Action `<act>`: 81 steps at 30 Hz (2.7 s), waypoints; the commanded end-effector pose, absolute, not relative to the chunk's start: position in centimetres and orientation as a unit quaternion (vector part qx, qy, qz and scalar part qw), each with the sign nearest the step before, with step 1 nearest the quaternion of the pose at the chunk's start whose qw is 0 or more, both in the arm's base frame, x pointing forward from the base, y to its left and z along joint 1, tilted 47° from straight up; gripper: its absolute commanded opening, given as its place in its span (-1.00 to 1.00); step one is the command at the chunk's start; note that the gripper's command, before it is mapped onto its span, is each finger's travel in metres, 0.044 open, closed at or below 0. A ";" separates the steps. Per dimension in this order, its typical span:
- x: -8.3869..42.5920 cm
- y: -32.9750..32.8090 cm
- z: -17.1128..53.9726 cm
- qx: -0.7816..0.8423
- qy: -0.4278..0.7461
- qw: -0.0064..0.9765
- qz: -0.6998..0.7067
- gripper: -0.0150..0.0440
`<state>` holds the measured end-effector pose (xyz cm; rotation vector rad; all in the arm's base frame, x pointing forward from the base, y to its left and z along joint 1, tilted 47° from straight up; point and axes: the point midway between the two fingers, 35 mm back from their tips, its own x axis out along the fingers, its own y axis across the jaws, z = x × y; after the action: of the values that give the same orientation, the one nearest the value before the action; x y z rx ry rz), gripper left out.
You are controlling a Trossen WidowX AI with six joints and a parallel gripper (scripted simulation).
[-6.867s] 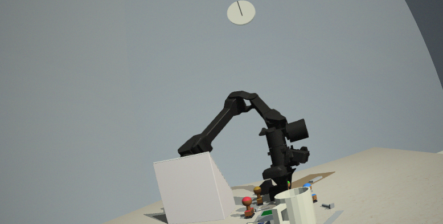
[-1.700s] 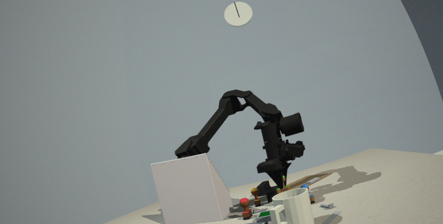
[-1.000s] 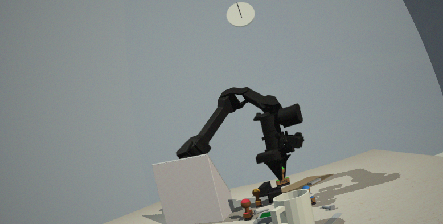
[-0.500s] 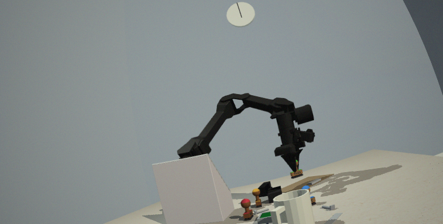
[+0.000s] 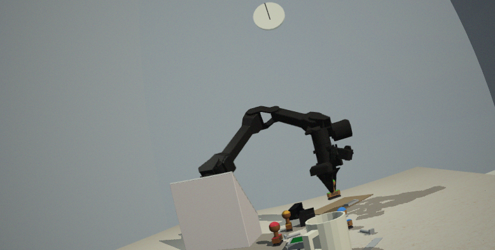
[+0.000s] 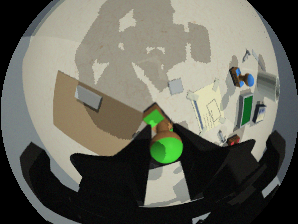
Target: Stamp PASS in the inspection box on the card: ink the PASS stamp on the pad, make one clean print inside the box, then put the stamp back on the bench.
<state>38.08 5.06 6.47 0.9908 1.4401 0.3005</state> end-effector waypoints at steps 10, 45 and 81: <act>38.4 6.6 4.8 0.436 0.631 0.629 0.129 -0.49; 38.9 9.3 2.8 0.435 0.629 0.630 0.135 0.31; 36.9 0.7 10.4 0.436 0.633 0.627 0.125 0.36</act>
<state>36.88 0.67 10.37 0.9988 1.4515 0.2859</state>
